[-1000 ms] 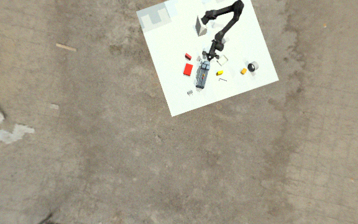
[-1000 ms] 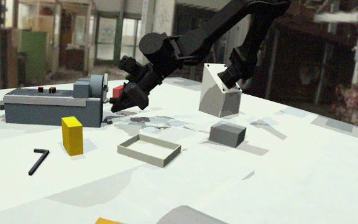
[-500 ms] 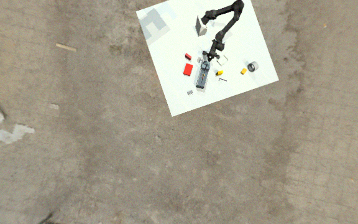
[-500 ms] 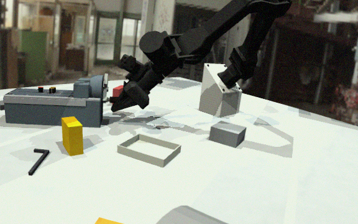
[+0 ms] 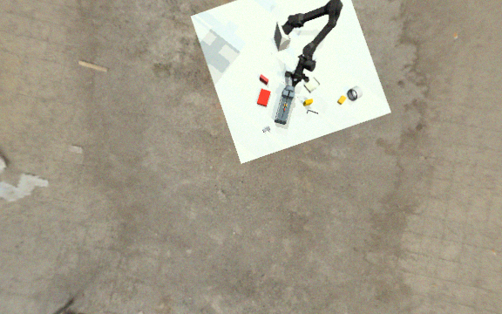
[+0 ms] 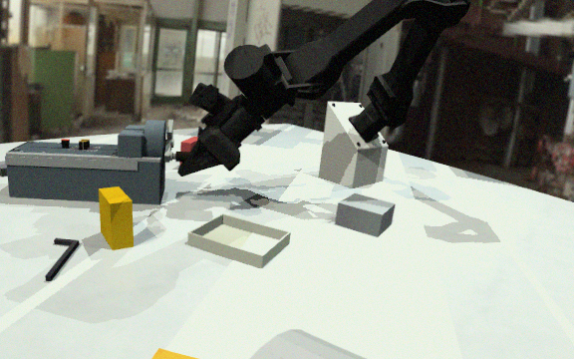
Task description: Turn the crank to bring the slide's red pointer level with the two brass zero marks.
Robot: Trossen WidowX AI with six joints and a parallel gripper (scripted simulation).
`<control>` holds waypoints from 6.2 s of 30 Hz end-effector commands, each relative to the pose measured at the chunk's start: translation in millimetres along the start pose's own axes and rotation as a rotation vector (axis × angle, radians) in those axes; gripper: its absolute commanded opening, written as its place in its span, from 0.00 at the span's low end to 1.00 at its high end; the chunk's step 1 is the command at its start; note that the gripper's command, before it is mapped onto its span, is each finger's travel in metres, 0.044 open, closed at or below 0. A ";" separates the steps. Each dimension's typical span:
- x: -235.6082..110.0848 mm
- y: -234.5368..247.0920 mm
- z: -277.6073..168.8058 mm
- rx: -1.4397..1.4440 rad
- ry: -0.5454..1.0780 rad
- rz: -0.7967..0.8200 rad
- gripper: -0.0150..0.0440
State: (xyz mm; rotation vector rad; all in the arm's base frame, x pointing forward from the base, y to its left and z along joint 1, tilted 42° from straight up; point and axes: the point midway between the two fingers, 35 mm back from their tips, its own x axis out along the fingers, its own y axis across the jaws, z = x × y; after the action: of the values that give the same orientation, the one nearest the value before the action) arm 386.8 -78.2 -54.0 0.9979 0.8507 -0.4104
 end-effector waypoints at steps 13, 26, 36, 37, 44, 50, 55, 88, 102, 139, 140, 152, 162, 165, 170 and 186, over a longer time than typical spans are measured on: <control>-14.9 4.7 14.3 -0.004 -0.009 0.011 0.25; -25.8 -3.3 25.2 -0.005 -0.009 0.011 0.25; -30.9 -12.1 30.6 -0.005 -0.009 0.010 0.25; -31.2 -12.9 31.0 -0.005 -0.009 0.010 0.25; -32.6 -18.0 32.4 -0.005 -0.009 0.010 0.25; -33.1 -21.9 32.8 -0.005 -0.010 0.010 0.25; -33.3 -24.3 33.0 -0.005 -0.010 0.010 0.25; -32.4 -32.4 32.0 -0.006 -0.010 0.009 0.25; -31.9 -34.1 31.6 -0.006 -0.010 0.009 0.25; -30.7 -37.8 30.8 -0.006 -0.010 0.009 0.25; -30.7 -37.8 30.8 -0.006 -0.010 0.009 0.25; -30.3 -39.0 30.5 -0.006 -0.010 0.009 0.25; -29.9 -39.8 30.3 -0.006 -0.010 0.009 0.25; -29.8 -40.1 30.2 -0.006 -0.010 0.009 0.25; -29.6 -40.5 30.0 -0.006 -0.010 0.009 0.25; -28.9 -41.8 29.6 -0.006 -0.010 0.009 0.25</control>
State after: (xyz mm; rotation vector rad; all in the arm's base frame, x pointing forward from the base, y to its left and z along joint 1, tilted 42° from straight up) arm 360.0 -123.1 -40.8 0.9937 0.8279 -0.3799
